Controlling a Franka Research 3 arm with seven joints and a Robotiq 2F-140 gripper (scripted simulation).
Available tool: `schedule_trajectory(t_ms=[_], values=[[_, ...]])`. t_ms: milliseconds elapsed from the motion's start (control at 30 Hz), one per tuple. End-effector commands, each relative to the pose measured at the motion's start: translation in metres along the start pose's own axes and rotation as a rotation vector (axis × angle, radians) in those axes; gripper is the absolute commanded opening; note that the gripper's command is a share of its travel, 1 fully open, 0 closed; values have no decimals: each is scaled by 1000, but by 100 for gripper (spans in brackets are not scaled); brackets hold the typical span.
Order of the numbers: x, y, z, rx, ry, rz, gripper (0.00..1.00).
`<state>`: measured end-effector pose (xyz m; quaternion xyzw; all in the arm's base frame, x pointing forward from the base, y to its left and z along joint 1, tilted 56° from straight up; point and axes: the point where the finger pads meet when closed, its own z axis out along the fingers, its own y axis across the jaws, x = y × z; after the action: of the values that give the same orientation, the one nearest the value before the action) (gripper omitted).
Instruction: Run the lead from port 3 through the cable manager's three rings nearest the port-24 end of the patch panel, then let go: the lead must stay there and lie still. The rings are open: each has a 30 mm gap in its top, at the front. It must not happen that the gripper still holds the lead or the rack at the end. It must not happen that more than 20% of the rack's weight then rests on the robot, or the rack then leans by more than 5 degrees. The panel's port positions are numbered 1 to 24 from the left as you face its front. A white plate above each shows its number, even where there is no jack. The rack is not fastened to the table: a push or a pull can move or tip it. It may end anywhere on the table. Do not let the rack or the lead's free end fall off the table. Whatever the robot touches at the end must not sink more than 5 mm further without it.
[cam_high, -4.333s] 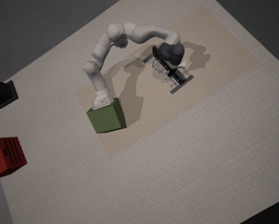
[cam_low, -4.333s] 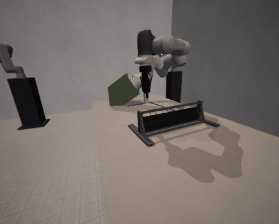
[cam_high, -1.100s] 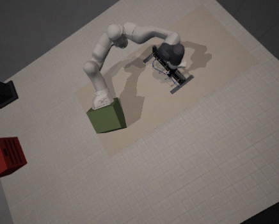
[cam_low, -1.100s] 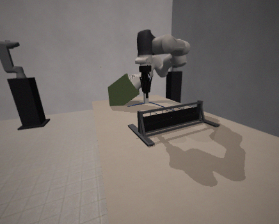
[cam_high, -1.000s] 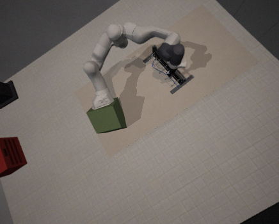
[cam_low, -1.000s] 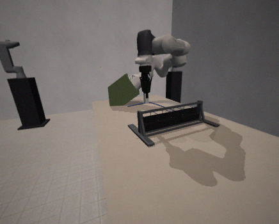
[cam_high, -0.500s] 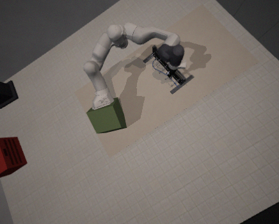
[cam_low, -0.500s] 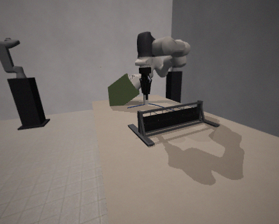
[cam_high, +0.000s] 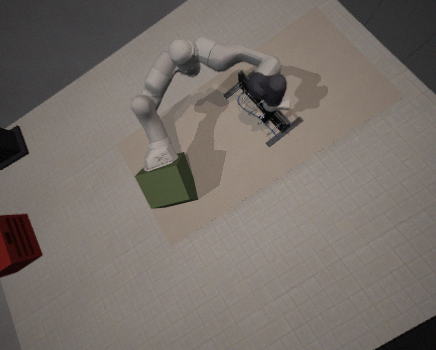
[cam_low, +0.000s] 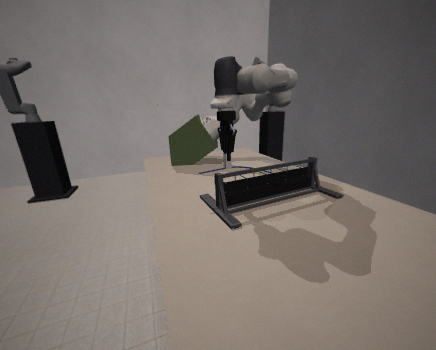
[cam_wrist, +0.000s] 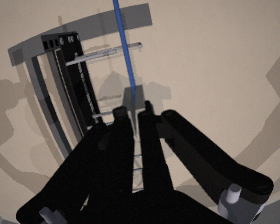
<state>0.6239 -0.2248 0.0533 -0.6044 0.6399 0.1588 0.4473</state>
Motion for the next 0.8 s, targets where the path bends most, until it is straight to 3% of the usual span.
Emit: schedule_trajectory(t_ms=[0, 767], values=[[3, 0, 4, 4, 8, -5, 0], [4, 0, 44, 4, 8, -5, 0]])
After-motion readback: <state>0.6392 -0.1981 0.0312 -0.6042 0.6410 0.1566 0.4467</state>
